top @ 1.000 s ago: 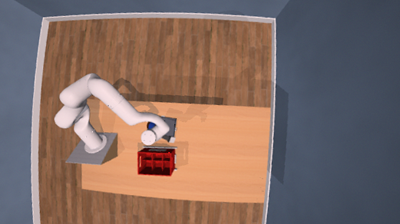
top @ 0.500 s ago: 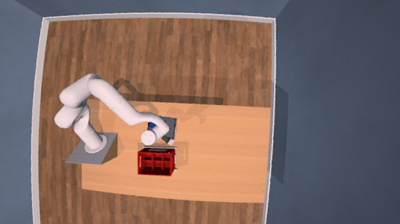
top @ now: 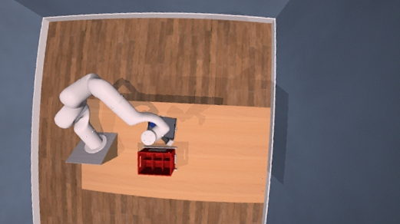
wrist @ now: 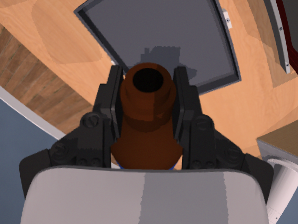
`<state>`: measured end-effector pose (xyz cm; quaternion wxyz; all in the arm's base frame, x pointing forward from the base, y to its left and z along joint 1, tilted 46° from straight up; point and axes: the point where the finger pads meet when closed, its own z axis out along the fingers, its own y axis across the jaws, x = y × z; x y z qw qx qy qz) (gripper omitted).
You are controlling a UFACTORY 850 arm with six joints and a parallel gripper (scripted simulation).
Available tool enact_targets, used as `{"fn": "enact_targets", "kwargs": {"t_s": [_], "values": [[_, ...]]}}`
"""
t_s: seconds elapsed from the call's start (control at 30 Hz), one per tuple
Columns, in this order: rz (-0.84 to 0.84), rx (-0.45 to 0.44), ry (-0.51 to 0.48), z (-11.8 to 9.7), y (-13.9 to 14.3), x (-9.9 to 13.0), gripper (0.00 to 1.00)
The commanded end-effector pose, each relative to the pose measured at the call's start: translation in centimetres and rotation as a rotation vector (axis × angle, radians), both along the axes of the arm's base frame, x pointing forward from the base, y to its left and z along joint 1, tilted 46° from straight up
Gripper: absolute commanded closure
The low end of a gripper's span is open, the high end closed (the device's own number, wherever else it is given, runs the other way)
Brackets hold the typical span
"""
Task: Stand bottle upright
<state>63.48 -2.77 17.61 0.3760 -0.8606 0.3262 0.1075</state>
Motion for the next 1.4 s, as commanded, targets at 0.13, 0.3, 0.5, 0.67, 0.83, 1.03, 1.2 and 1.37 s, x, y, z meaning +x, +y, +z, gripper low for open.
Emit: {"fn": "enact_targets", "kwargs": {"t_s": [0.13,0.3,0.5,0.67,0.83,1.03,1.2,1.37], "values": [[-0.002,0.000,-0.001,0.08,-0.07,0.06,1.00],[-0.005,0.000,0.003,0.08,-0.07,0.06,1.00],[-0.027,0.002,0.026,0.08,-0.07,0.06,1.00],[-0.044,0.003,0.043,0.08,-0.07,0.06,1.00],[-0.073,0.006,0.073,0.08,-0.07,0.06,1.00],[-0.095,0.008,0.096,0.08,-0.07,0.06,1.00],[-0.098,0.008,0.099,0.08,-0.07,0.06,1.00],[-0.099,0.008,0.100,0.08,-0.07,0.06,1.00]]}}
